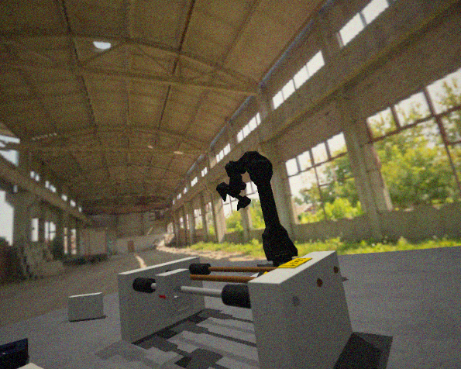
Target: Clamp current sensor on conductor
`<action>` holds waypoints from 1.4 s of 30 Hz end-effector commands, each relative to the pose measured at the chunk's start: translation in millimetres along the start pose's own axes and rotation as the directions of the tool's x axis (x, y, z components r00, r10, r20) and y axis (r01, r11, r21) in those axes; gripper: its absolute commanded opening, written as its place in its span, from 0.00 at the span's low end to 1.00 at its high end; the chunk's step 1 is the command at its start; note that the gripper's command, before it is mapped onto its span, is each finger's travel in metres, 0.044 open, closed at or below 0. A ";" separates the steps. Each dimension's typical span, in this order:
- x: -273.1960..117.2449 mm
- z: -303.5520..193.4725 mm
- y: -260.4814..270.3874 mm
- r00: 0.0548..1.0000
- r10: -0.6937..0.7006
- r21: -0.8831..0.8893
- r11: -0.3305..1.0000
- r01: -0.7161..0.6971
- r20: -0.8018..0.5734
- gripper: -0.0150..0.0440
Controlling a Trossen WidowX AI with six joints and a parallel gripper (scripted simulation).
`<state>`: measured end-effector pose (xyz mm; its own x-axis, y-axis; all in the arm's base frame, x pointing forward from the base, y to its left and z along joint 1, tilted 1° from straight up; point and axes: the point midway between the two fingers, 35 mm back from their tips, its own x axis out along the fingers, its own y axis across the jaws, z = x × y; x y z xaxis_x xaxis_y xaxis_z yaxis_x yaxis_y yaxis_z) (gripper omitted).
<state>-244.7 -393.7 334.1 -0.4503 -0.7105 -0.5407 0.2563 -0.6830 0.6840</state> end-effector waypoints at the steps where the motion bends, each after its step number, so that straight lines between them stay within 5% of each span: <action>1: -18.2 -57.3 36.5 0.991 0.108 -0.128 0.985 -0.117 -0.077 1.00; 13: -114.3 -234.5 92.1 0.840 0.377 -0.404 0.750 -0.524 -0.389 1.00; 23: -204.2 -327.7 87.6 0.611 0.492 -0.425 0.444 -0.789 -0.620 1.00; 33: -337.0 -409.8 38.7 0.229 0.508 -0.263 0.005 -0.965 -0.830 1.00; 42: -459.2 -435.6 -53.2 -0.190 0.416 -0.017 -0.446 -0.895 -0.890 1.00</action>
<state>313.6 -153.0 337.3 0.9032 -0.4191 -0.0929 0.4286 0.8683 0.2499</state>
